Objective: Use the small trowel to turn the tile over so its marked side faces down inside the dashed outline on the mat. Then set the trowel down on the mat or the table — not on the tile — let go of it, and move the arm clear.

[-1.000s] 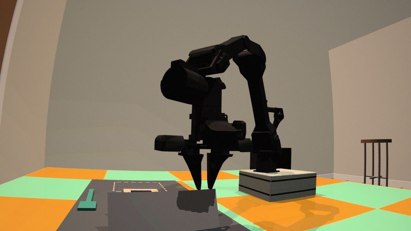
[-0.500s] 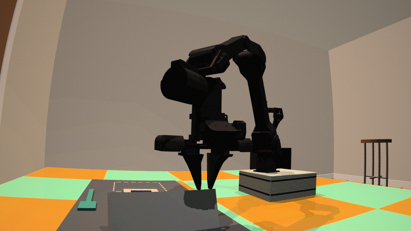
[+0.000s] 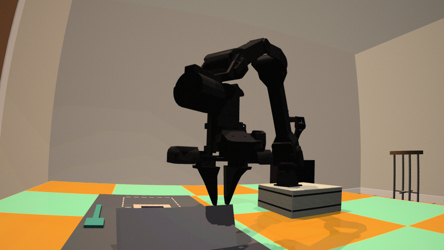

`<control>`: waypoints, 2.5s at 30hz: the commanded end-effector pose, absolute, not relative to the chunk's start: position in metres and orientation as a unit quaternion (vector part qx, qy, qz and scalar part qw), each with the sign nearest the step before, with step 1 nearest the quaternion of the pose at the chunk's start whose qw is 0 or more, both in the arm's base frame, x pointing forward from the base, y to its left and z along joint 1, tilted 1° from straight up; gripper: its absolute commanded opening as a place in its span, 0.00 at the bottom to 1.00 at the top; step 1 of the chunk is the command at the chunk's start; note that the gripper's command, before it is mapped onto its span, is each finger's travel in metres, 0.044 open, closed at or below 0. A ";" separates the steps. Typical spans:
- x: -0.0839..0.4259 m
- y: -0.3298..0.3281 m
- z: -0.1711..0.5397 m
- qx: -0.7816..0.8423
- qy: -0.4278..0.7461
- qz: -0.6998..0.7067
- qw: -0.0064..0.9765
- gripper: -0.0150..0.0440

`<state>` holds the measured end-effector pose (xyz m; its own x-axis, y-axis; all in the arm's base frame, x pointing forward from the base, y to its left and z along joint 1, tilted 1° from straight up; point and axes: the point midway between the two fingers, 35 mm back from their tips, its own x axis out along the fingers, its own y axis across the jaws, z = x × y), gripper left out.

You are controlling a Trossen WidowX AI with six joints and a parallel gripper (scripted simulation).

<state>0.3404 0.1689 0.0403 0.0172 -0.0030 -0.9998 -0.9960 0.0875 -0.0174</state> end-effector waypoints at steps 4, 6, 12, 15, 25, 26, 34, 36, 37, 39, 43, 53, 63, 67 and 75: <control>0.341 0.171 0.039 -0.481 0.517 0.473 0.527 0.42; 0.341 0.171 0.039 -0.481 0.517 0.473 0.527 0.42; 0.341 0.171 0.039 -0.481 0.517 0.473 0.527 0.42; 0.341 0.171 0.039 -0.481 0.517 0.473 0.527 0.42; 0.341 0.177 0.041 -0.482 0.517 0.473 0.527 0.42; 0.342 0.182 0.042 -0.481 0.517 0.473 0.527 0.42; 0.343 0.197 0.042 -0.480 0.516 0.473 0.528 0.42; 0.343 0.201 0.042 -0.480 0.516 0.473 0.528 0.42; 0.343 0.201 0.042 -0.480 0.516 0.473 0.528 0.42; 0.344 0.204 0.042 -0.480 0.516 0.473 0.528 0.42; 0.345 0.216 0.040 -0.480 0.516 0.474 0.529 0.42; 0.346 0.232 0.033 -0.480 0.515 0.474 0.529 0.42; 0.347 0.237 0.033 -0.481 0.512 0.475 0.529 0.42; 0.345 0.233 0.057 -0.480 0.515 0.474 0.529 0.42; 0.345 0.233 0.058 -0.480 0.515 0.474 0.529 0.42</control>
<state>0.3455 0.2338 0.0582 0.0234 0.0141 -0.9996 -0.9959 0.0883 -0.0221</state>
